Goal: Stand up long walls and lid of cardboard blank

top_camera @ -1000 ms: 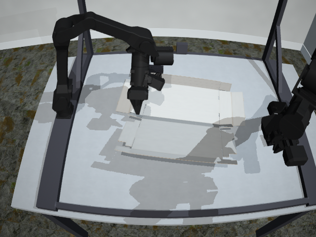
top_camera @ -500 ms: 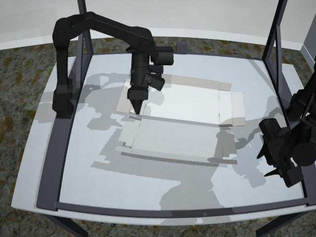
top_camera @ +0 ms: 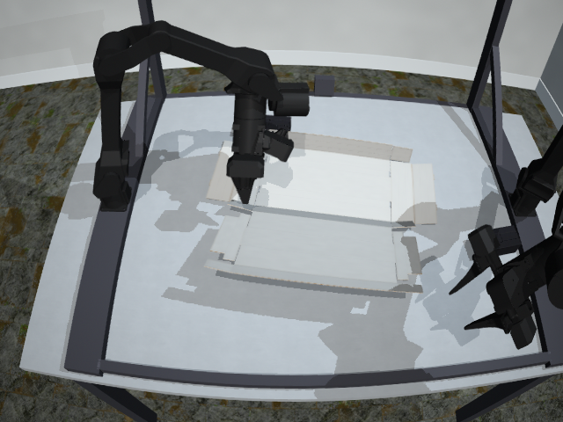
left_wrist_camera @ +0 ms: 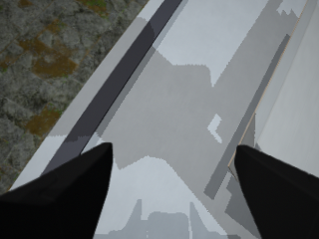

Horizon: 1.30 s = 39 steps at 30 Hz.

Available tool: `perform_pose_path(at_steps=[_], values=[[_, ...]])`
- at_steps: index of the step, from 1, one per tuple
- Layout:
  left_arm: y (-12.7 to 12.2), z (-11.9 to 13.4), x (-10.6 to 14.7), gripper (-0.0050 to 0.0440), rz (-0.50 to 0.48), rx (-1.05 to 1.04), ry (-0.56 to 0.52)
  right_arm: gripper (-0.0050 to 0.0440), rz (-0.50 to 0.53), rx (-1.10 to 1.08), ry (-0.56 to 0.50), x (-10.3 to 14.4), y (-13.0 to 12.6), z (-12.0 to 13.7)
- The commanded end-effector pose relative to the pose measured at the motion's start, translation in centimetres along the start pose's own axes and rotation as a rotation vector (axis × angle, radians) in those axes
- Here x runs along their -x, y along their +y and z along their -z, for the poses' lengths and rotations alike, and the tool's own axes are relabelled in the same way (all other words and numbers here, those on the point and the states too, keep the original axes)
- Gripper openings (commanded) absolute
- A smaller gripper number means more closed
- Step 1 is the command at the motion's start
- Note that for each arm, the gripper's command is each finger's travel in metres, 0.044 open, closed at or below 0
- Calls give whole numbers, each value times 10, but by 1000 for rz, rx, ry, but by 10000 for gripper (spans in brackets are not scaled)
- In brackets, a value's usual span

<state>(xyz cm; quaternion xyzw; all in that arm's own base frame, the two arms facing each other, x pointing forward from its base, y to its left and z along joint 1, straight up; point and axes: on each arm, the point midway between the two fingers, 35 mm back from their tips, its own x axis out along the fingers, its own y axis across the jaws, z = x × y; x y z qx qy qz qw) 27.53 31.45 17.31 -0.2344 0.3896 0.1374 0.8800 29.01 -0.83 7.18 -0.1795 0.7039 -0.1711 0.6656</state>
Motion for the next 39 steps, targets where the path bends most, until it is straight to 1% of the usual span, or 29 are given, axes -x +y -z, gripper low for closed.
perform_pose_path(at_steps=[1, 7, 9, 10, 11, 21, 24, 26, 27, 28, 30, 39], values=[[0, -7, 9, 282, 33, 50, -133, 286, -7, -14, -17, 5, -2, -2], [3, -6, 12, 282, 102, 112, -235, 286, -7, -14, -17, 5, -2, -2], [3, -6, 12, 282, 102, 112, -235, 286, -7, -14, -17, 5, -2, -2], [5, -11, 14, 282, 106, 98, -276, 286, -7, -14, -17, 5, -2, -2], [4, -4, 14, 282, 142, 140, -286, 286, -7, -14, -17, 5, -2, -2], [3, 8, 25, 282, 266, 203, -408, 286, -7, -14, -17, 5, -2, -2], [2, 12, 29, 282, 303, 215, -437, 286, -7, -14, -17, 5, -2, -2], [2, 12, 29, 282, 303, 215, -437, 286, -7, -14, -17, 5, -2, -2], [2, 10, 32, 282, 310, 194, -465, 286, -7, -14, -17, 5, -2, -2], [0, 18, 33, 282, 344, 225, -466, 286, -7, -14, -17, 5, -2, -2], [-2, 22, 36, 282, 371, 233, -480, 286, -7, -14, -17, 5, -2, -2], [-10, 41, 47, 282, 470, 243, -527, 286, -7, -14, -17, 5, -2, -2]])
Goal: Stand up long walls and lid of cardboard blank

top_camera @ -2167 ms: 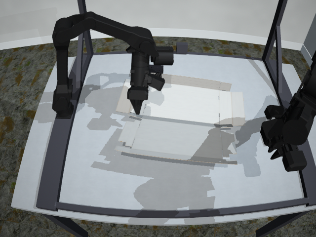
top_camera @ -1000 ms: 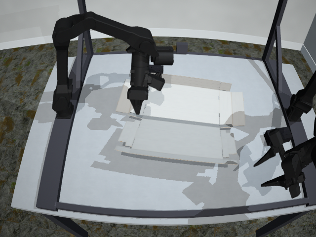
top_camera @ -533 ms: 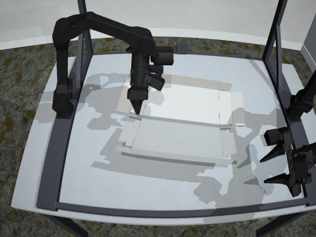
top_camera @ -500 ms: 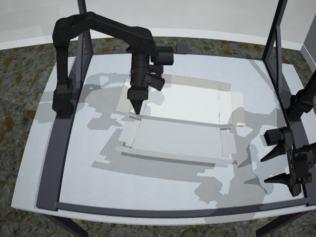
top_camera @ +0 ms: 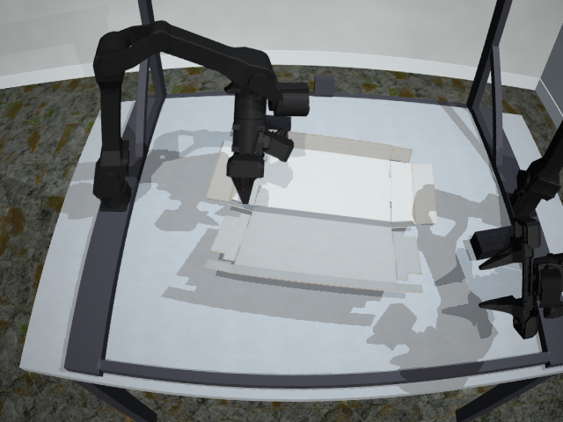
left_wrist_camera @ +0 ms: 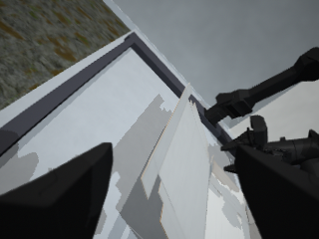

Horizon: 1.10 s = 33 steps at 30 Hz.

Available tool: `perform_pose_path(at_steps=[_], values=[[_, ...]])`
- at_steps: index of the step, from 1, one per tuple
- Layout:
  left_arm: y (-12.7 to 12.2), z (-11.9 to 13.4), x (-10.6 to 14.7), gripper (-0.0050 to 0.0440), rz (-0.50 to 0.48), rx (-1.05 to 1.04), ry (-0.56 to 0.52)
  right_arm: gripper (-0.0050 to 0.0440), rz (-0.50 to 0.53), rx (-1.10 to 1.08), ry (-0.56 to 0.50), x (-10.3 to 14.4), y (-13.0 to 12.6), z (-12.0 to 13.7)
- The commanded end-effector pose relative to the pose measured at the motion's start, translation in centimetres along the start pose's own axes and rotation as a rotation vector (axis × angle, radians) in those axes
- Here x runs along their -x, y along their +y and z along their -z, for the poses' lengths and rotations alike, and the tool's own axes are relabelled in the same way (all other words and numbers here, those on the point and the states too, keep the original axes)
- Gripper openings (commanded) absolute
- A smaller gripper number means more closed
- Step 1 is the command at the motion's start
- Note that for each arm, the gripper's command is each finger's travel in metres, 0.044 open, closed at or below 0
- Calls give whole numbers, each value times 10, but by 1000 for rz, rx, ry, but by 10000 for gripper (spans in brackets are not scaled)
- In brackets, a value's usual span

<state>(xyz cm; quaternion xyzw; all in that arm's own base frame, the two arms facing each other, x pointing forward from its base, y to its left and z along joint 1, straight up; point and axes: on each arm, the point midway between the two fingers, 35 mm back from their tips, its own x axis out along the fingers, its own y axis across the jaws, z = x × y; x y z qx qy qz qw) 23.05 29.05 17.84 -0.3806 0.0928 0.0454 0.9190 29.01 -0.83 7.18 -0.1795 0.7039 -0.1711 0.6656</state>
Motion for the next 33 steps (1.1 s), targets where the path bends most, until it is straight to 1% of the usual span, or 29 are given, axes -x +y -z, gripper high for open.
perform_pose_path(at_steps=[1, 5, 6, 12, 16, 19, 21, 22, 24, 30, 33], values=[[-12, 2, 10, 282, 53, -10, -43, 286, -7, -14, -17, 5, -2, -2], [-15, 2, 14, 282, 74, -35, -56, 286, -7, -14, -17, 5, -2, -2], [-17, 8, 17, 282, 91, -15, -54, 286, -7, -14, -17, 5, -2, -2], [-24, 15, 24, 282, 135, -29, -62, 286, -7, -14, -17, 5, -2, -2], [-26, 17, 26, 282, 146, -42, -65, 286, -7, -14, -17, 5, -2, -2], [-19, 20, 20, 210, 144, -42, -63, 214, -44, -23, -36, 6, 6, -8], [-19, 20, 20, 210, 144, -42, -63, 214, -44, -23, -36, 6, 6, -8], [-15, 23, 16, 186, 143, -43, -62, 197, -72, -30, -52, 7, 12, -13], [-5, 33, 6, 138, 139, 1, -49, 197, -127, -41, -81, 9, 24, -22], [5, 42, -5, 0, 136, 11, -43, 197, -195, -52, -118, 13, 38, -34], [10, 47, -10, 0, 136, 13, -42, 197, -231, -57, -138, 15, 46, -40]])
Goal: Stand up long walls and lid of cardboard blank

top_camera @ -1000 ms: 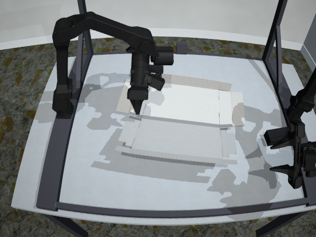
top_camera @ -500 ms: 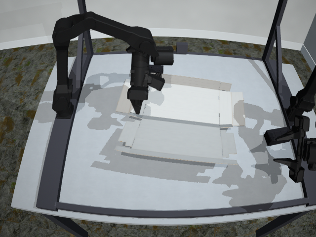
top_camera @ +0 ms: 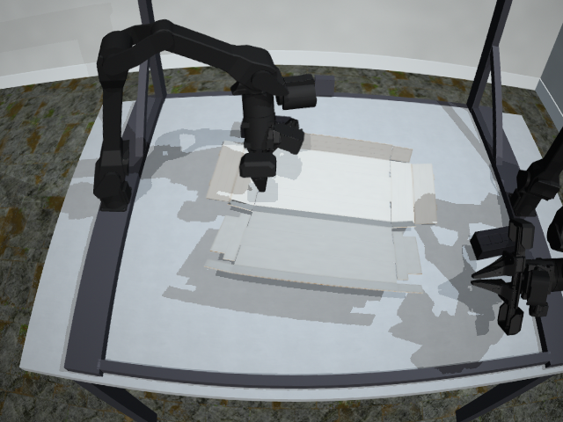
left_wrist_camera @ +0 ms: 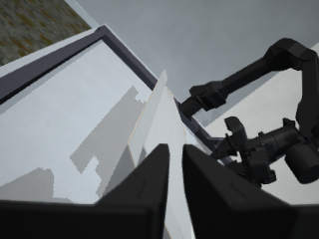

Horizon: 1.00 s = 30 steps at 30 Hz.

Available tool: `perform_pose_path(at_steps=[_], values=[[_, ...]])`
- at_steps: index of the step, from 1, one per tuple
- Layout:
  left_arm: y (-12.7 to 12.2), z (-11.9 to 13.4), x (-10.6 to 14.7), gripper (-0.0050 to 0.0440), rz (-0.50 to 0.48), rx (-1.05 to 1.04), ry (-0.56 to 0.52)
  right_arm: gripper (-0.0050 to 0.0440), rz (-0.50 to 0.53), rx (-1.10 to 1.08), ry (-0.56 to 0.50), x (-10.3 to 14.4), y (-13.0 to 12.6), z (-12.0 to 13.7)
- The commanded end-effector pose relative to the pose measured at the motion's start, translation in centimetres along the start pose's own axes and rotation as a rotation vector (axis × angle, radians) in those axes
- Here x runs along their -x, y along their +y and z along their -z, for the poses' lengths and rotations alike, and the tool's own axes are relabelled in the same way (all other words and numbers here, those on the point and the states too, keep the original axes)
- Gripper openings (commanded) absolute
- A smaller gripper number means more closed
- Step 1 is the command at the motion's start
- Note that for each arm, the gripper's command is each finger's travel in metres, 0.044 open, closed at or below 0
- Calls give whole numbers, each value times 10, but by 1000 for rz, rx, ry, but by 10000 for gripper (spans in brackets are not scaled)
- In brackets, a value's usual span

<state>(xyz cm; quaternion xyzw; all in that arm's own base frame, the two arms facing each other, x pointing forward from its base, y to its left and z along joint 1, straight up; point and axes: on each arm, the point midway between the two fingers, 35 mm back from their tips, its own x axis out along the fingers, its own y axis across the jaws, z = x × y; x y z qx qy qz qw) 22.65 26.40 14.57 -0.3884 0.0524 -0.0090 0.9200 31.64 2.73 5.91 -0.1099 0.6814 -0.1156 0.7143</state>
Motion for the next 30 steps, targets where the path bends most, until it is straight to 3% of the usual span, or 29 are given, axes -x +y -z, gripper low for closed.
perform_pose_path(at_steps=[1, 20, 30], values=[[8, 6, -8, 0, 3, 5, -10, 197, -63, -17, -50, 5, 14, -15], [30, 37, -35, 0, 9, -20, -20, 197, -284, -25, -166, 14, 62, -49], [31, 41, -40, 0, 17, -49, -32, 197, -332, -23, -191, 18, 72, -56]])
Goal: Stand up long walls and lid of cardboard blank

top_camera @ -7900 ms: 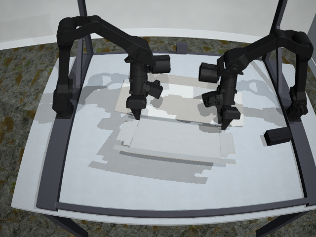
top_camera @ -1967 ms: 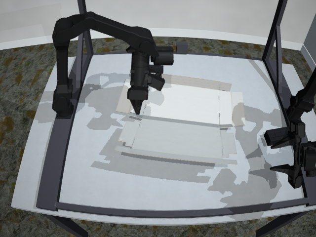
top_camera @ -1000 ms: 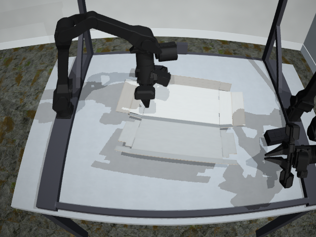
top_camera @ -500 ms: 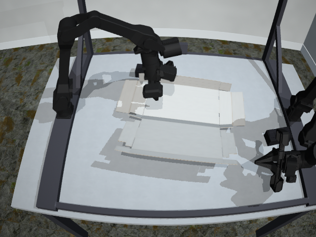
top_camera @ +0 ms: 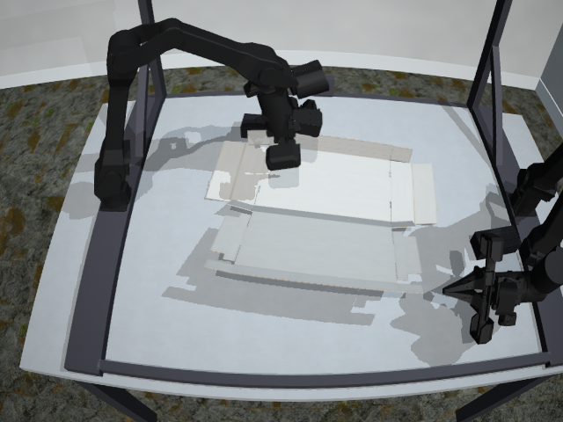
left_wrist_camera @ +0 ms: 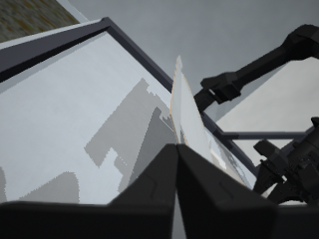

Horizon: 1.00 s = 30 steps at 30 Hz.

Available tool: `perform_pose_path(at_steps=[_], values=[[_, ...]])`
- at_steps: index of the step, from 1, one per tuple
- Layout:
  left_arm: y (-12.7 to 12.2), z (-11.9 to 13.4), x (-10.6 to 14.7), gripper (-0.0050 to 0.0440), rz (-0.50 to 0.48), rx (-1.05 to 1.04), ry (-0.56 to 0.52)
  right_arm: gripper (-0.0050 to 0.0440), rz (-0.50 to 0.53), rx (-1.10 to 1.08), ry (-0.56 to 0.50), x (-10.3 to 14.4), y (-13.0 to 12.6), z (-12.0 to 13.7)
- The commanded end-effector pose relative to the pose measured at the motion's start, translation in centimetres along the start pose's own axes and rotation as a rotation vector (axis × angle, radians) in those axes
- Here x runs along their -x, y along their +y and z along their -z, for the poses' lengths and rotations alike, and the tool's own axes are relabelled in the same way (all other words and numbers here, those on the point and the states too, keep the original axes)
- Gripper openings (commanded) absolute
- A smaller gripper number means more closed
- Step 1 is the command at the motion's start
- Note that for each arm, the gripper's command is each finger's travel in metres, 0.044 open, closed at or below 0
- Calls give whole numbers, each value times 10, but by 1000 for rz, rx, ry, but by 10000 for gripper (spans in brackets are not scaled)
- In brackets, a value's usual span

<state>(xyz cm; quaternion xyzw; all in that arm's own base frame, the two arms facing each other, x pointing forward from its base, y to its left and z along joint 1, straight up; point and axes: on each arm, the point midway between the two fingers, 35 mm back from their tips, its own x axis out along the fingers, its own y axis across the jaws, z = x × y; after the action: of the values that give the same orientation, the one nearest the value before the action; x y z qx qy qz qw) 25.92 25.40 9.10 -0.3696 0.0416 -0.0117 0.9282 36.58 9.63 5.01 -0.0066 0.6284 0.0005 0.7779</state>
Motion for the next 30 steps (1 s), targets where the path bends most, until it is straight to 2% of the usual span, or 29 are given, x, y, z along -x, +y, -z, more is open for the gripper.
perform_pose_path(at_steps=[1, 30], values=[[0, 0, -2, 0, 5, -7, -13, 197, -20, -5, -27, 4, 5, -8], [0, 0, -2, 0, 5, -7, -13, 197, -20, -5, -26, -31, 5, 0]])
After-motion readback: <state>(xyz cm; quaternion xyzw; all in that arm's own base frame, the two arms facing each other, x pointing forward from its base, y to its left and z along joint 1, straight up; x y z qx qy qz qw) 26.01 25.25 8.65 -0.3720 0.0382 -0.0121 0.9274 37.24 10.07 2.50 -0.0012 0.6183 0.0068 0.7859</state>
